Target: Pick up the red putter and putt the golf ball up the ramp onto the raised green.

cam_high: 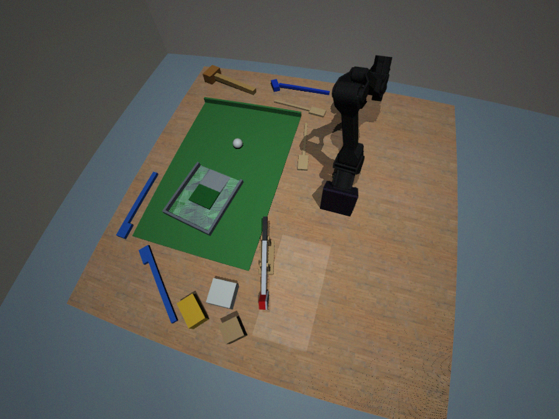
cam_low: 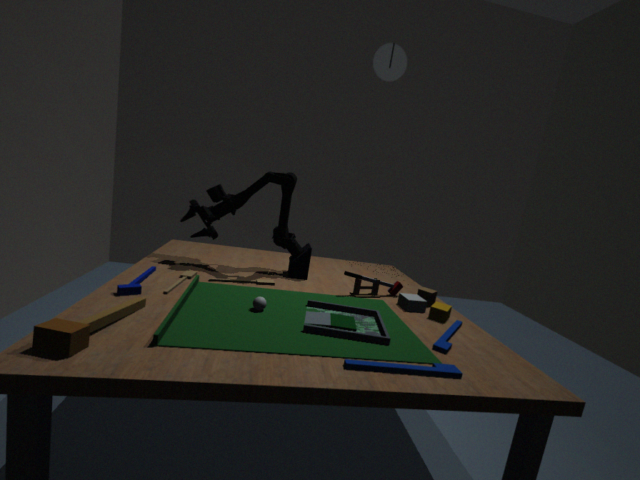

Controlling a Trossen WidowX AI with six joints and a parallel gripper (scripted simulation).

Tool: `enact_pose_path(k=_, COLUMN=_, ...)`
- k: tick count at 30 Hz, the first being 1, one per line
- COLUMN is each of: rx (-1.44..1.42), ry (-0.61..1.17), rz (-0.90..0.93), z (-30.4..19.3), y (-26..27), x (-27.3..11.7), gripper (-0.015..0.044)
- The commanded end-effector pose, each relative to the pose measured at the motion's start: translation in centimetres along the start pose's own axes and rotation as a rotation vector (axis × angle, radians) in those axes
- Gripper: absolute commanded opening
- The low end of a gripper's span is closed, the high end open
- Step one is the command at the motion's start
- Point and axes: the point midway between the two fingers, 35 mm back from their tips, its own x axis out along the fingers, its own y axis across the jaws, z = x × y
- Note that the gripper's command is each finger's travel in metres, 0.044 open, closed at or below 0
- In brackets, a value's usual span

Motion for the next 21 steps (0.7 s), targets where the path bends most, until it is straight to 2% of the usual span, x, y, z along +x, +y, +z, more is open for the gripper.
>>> enact_pose_path(k=1, rx=0.002, ry=-0.001, rz=0.003, z=0.0, y=0.1, x=0.1, gripper=0.0426)
enact_pose_path(k=5, rx=0.046, ry=-0.031, rz=0.065, z=0.9, y=1.6, x=1.4, gripper=0.044)
enact_pose_path(k=13, rx=0.164, ry=-0.137, rz=0.341, z=6.2, y=9.0, x=5.3, gripper=0.044)
enact_pose_path(k=21, rx=0.202, ry=-0.234, rz=0.649, z=13.7, y=17.6, x=5.7, gripper=0.044)
